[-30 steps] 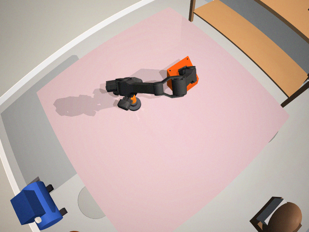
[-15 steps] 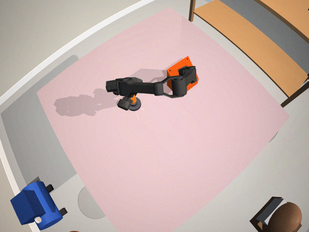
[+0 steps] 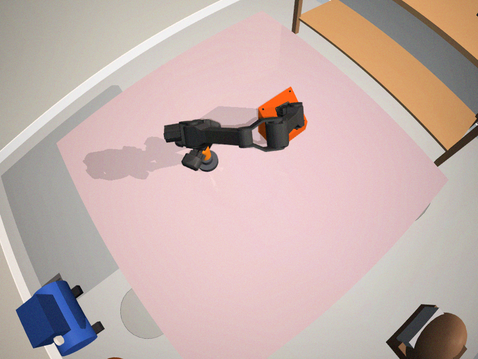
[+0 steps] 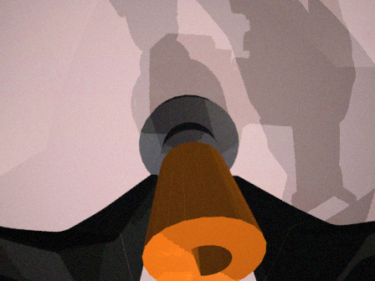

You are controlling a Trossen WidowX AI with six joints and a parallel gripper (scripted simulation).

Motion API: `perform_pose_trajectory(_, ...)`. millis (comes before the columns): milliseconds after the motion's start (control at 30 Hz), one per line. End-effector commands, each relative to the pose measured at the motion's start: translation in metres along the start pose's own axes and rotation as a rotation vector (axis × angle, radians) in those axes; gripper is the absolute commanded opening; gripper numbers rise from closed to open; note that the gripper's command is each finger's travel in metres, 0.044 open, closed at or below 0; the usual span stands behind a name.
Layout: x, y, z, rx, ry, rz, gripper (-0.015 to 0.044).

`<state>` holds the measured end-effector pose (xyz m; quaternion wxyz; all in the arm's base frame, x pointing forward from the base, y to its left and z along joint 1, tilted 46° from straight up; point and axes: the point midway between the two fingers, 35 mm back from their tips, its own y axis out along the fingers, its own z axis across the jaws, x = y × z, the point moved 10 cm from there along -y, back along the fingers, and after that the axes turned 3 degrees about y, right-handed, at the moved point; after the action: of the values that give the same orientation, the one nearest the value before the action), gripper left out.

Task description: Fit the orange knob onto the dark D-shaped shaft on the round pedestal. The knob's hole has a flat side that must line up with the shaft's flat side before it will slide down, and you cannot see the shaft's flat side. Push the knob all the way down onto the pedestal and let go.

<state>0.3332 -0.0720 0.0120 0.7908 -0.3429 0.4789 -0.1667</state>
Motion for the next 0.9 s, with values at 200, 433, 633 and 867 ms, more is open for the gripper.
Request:
perform_pose_trajectory(200, -0.0003, -0.004, 0.0021, 0.0, 0.118, -0.001, 0.0)
perform_pose_trajectory(433, -0.0003, -0.0013, 0.0012, 0.0, 0.213, -0.001, 0.0)
perform_pose_trajectory(633, 0.0003, 0.0001, 0.0008, 0.0, 0.213, -0.001, 0.0)
perform_pose_trajectory(867, 0.0003, 0.001, 0.0005, 0.0, 0.213, -0.001, 0.0)
